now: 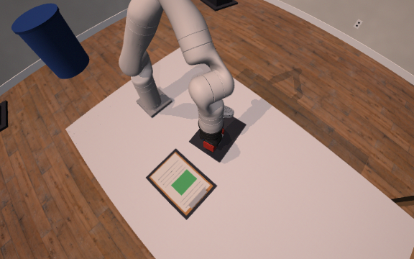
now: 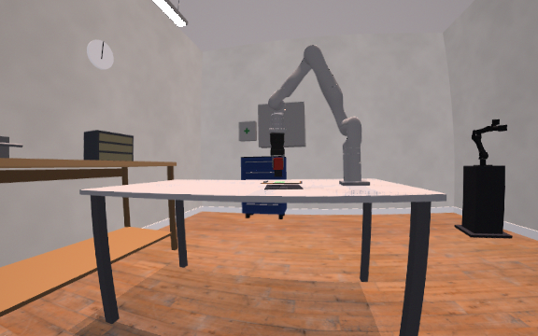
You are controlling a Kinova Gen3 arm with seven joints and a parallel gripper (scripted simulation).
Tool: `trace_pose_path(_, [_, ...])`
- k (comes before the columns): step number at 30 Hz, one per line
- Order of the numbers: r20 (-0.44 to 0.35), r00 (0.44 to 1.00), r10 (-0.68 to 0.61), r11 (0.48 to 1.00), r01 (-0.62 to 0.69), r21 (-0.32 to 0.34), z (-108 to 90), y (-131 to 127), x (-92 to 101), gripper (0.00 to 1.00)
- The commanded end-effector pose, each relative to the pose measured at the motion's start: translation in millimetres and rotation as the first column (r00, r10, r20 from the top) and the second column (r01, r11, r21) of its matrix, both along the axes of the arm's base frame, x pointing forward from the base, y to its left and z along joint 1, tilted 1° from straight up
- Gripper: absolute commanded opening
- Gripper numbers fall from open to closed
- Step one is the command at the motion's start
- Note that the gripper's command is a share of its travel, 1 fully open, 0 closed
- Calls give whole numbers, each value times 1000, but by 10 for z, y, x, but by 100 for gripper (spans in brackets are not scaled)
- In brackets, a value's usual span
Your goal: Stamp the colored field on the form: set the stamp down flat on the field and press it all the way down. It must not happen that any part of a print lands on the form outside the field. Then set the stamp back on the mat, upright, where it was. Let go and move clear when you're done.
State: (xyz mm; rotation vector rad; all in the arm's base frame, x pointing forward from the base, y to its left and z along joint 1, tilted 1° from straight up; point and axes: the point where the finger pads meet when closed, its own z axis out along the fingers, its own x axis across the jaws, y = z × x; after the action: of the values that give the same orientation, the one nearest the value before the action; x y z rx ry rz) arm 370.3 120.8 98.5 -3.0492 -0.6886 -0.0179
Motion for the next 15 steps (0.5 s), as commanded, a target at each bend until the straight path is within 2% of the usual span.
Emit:
trace_pose_path(1, [-4, 996, -92, 996, 92, -5, -36, -558, 285, 59])
trace_pose_path(4, [-4, 991, -131, 991, 131, -4, -41, -1024, 440, 59])
trace_pose_path(8, [-4, 985, -170, 985, 170, -4, -47, -1544, 542, 59])
trace_pose_path(10, [-4, 985, -170, 985, 170, -4, -47, -1544, 542, 59])
trace_pose_path(15, [-4, 981, -192, 981, 192, -3, -51, -1850, 570, 59])
